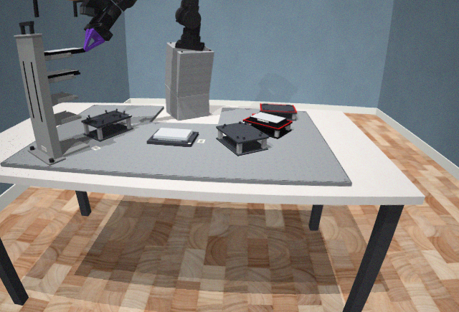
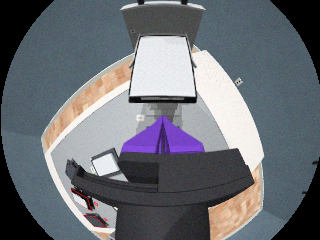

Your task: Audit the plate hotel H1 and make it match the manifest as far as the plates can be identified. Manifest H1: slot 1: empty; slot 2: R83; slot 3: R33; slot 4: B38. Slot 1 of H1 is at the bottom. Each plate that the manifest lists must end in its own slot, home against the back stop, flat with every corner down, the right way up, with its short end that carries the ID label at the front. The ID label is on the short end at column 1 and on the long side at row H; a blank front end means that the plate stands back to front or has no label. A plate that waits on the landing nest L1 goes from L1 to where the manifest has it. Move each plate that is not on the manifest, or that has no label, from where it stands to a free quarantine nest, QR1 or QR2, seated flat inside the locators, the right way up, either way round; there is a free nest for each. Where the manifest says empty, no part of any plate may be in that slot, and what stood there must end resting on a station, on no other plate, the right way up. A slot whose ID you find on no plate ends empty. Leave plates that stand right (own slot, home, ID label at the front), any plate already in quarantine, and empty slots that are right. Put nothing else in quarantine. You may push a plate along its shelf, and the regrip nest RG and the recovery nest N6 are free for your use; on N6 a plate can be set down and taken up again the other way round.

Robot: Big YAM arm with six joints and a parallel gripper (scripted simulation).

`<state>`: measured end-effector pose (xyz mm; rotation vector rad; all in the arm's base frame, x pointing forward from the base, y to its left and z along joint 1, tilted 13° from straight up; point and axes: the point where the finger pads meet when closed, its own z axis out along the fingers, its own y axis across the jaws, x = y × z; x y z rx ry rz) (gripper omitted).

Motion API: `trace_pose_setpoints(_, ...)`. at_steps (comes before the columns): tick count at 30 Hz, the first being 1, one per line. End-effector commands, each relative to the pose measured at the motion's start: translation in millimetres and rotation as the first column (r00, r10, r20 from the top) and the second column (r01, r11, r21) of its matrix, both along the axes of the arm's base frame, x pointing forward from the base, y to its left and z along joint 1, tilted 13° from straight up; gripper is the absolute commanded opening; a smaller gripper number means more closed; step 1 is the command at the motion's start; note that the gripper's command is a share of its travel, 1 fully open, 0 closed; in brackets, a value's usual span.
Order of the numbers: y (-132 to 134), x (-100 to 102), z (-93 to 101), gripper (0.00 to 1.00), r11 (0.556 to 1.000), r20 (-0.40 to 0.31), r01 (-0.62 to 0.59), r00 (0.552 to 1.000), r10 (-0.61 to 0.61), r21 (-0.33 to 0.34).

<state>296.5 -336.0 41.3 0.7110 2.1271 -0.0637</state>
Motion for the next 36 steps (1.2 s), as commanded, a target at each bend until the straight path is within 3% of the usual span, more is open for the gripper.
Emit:
trace_pose_setpoints(1,-21,17,20.2,0.00,0.999,0.035,0.004,0.999,-0.002,-0.046)
trace_pose_setpoints(36,-29,33,20.8,0.00,0.999,0.028,0.003,1.000,-0.002,-0.032)
